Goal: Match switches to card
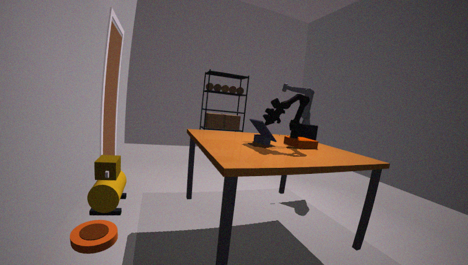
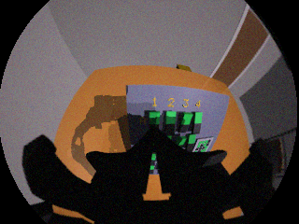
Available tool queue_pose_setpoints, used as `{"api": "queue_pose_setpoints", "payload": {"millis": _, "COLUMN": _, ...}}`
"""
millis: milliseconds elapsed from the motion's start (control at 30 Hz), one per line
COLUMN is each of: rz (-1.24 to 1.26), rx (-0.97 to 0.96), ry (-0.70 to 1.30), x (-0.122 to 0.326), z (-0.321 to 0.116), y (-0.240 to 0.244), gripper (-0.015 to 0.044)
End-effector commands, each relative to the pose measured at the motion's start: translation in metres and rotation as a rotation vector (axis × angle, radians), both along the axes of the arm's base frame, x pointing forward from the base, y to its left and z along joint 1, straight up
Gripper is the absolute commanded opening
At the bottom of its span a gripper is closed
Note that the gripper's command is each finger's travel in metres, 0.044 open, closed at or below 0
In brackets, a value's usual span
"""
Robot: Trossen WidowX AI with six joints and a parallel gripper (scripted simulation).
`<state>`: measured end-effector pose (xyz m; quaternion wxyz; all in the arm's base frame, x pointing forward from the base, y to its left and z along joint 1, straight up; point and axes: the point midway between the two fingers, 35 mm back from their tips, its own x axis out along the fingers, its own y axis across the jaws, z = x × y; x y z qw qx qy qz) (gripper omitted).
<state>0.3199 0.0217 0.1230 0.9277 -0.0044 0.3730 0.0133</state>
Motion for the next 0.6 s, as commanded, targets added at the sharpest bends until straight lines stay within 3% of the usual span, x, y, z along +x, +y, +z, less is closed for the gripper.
{"api": "queue_pose_setpoints", "payload": {"millis": 0, "rz": -0.001, "rx": -0.001, "ry": -0.001, "x": 0.000, "z": 0.000, "y": 0.000, "gripper": 0.0000}}
{"api": "queue_pose_setpoints", "payload": {"millis": 233, "rz": -0.001, "rx": -0.001, "ry": 0.027, "x": -0.043, "z": 0.045, "y": -0.001, "gripper": 0.0000}}
{"api": "queue_pose_setpoints", "payload": {"millis": 567, "rz": -0.001, "rx": -0.004, "ry": 0.028, "x": -0.044, "z": 0.046, "y": -0.025, "gripper": 0.0000}}
